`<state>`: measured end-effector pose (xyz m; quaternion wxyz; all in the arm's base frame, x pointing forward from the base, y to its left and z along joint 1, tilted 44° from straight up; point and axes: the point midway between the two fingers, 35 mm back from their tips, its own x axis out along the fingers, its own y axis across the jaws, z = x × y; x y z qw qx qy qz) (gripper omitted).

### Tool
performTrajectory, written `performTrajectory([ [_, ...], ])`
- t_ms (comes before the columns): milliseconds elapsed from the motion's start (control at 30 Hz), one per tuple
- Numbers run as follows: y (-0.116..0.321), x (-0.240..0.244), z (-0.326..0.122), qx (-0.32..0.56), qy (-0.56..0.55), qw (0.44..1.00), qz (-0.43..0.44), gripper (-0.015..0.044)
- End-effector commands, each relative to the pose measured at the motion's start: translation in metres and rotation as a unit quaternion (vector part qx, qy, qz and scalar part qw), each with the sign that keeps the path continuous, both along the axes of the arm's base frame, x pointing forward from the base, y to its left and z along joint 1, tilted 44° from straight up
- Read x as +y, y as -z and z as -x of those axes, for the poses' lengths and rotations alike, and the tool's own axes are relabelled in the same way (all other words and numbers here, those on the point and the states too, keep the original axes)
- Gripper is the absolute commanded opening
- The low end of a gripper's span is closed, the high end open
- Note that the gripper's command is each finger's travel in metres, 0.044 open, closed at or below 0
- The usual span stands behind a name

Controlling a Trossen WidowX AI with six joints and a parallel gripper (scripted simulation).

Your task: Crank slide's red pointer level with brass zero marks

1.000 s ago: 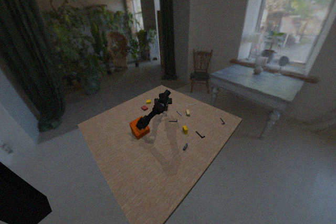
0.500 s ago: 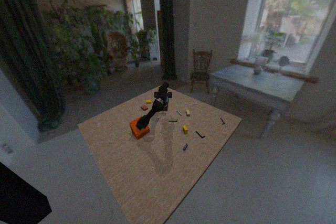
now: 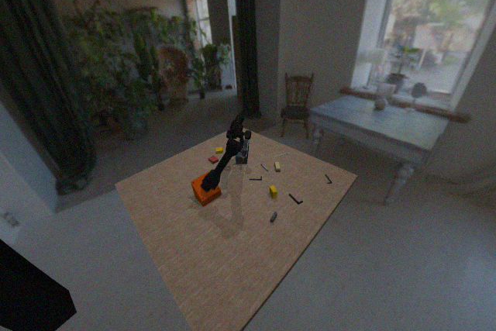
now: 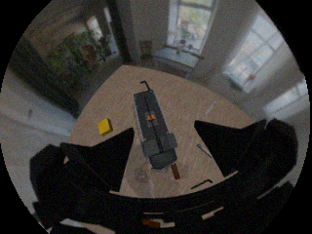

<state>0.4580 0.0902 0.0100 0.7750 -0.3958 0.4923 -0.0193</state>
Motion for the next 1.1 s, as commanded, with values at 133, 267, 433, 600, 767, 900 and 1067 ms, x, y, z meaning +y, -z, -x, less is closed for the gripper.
performTrajectory([
  [133, 0.021, 0.013, -0.017, -0.024, 0.023, 0.999, 0.015, 0.0440],
  [267, 0.040, -0.003, -0.015, -0.024, 0.024, 0.999, 0.015, 0.0440],
  [433, 0.065, -0.028, -0.009, -0.025, 0.023, 0.999, 0.016, 0.0440],
  [600, 0.069, -0.031, -0.008, -0.025, 0.023, 0.999, 0.016, 0.0440],
  [767, 0.069, -0.031, -0.008, -0.025, 0.023, 0.999, 0.016, 0.0440],
  [900, 0.069, -0.031, -0.008, -0.025, 0.023, 0.999, 0.016, 0.0440],
  [1067, 0.069, -0.031, -0.008, -0.025, 0.023, 0.999, 0.016, 0.0440],
])
